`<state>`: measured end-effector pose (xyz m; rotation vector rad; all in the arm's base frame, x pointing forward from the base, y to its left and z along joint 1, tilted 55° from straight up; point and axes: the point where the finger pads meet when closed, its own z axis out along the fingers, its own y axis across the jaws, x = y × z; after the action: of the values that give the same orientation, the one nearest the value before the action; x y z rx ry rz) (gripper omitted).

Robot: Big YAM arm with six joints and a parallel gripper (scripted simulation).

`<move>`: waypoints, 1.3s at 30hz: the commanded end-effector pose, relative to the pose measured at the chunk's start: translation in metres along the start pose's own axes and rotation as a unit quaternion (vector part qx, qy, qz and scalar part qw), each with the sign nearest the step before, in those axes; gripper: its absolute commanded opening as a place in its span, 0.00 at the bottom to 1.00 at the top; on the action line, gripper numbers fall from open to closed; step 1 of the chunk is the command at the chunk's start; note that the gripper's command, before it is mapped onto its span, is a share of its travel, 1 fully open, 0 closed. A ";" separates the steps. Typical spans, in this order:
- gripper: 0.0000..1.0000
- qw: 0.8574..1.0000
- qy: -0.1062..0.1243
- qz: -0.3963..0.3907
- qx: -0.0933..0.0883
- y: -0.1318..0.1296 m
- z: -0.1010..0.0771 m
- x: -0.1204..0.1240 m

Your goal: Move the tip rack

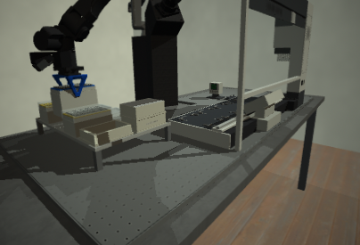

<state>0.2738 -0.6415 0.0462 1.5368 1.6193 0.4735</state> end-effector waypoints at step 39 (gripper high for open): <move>0.00 1.000 -0.022 -0.006 0.003 -0.002 -0.090 -0.017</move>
<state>0.2290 -0.6269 0.0816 1.5352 1.6179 0.4724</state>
